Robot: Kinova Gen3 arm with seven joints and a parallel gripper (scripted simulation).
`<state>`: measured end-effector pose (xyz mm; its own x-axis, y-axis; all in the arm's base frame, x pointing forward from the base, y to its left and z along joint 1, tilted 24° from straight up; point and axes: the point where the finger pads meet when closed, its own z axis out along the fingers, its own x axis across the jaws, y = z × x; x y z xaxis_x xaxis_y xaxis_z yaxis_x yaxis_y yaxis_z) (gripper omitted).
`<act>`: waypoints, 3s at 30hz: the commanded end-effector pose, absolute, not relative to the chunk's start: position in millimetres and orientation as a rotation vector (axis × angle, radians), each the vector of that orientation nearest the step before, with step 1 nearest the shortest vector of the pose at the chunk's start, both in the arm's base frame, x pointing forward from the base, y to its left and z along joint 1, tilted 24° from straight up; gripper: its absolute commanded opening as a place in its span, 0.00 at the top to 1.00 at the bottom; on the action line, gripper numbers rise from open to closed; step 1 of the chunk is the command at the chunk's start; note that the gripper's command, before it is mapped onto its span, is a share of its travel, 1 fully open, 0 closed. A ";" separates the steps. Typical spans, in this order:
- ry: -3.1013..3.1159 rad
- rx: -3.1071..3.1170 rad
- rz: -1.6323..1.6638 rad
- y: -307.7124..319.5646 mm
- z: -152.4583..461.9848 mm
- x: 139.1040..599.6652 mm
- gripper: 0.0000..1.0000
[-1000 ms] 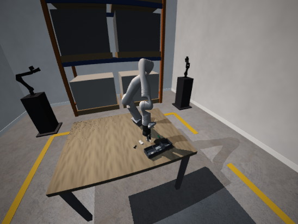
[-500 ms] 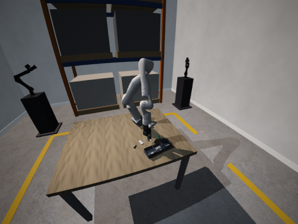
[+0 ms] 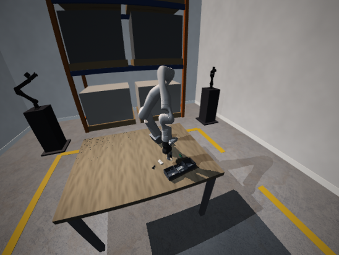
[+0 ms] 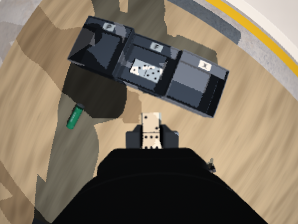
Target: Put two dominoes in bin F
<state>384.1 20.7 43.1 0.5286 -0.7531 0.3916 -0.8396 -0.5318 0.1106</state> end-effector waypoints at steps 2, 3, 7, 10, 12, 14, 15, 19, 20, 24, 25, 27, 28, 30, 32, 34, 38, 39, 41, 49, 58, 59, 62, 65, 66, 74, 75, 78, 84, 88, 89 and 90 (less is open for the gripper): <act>-1.327 2.487 0.429 27.1 42.8 389.1 0.51; -1.240 2.522 0.408 30.0 40.9 392.9 0.51; -0.975 2.613 0.361 43.2 38.0 412.6 0.51; -0.772 2.665 0.324 53.1 35.9 427.3 0.51; -0.636 2.692 0.298 59.7 34.5 437.1 0.51; -0.636 2.692 0.298 59.7 34.5 437.1 0.51; -0.568 2.703 0.285 63.0 33.8 442.1 0.51; -0.294 2.732 0.232 74.8 31.3 459.7 0.51; -0.226 2.737 0.219 75.0 31.8 460.0 0.51; 0.047 2.738 0.168 75.8 33.3 460.7 0.51; 0.115 2.734 0.154 75.7 33.3 460.7 0.51; 0.251 2.721 0.126 75.7 33.4 460.8 0.51; 0.287 2.716 0.119 75.3 33.6 461.1 0.51; 0.287 2.716 0.119 74.9 33.8 461.4 0.51; 0.286 2.718 0.119 75.0 33.9 461.6 0.51; 0.280 2.719 0.120 74.4 34.2 462.1 0.51; 0.271 2.718 0.126 74.1 33.2 462.2 0.51; 0.271 2.718 0.126 74.2 33.2 462.2 0.51; 0.275 2.718 0.120 74.4 33.3 461.4 0.51; 0.275 2.720 0.129 75.2 29.3 463.1 0.51; 0.275 2.721 0.124 67.4 12.0 463.4 0.51; 0.275 2.721 0.124 66.6 10.1 463.6 0.51; 0.275 2.721 0.124 64.3 4.7 464.4 0.51; 0.275 2.721 0.124 63.5 2.9 464.6 0.51; 0.270 2.722 0.127 63.1 1.2 465.6 0.51; 0.269 2.721 0.125 57.3 -10.0 466.3 0.51; 0.267 2.719 0.127 56.1 -9.3 466.6 0.51; 0.271 2.718 0.126 57.3 -7.5 466.9 0.51; 0.271 2.718 0.126 57.5 -7.7 466.7 0.51; 0.271 2.718 0.126 57.7 -7.8 466.5 0.51; 0.271 2.718 0.126 57.7 -7.8 466.5 0.35; 0.271 2.718 0.126 57.7 -7.8 466.5 0.35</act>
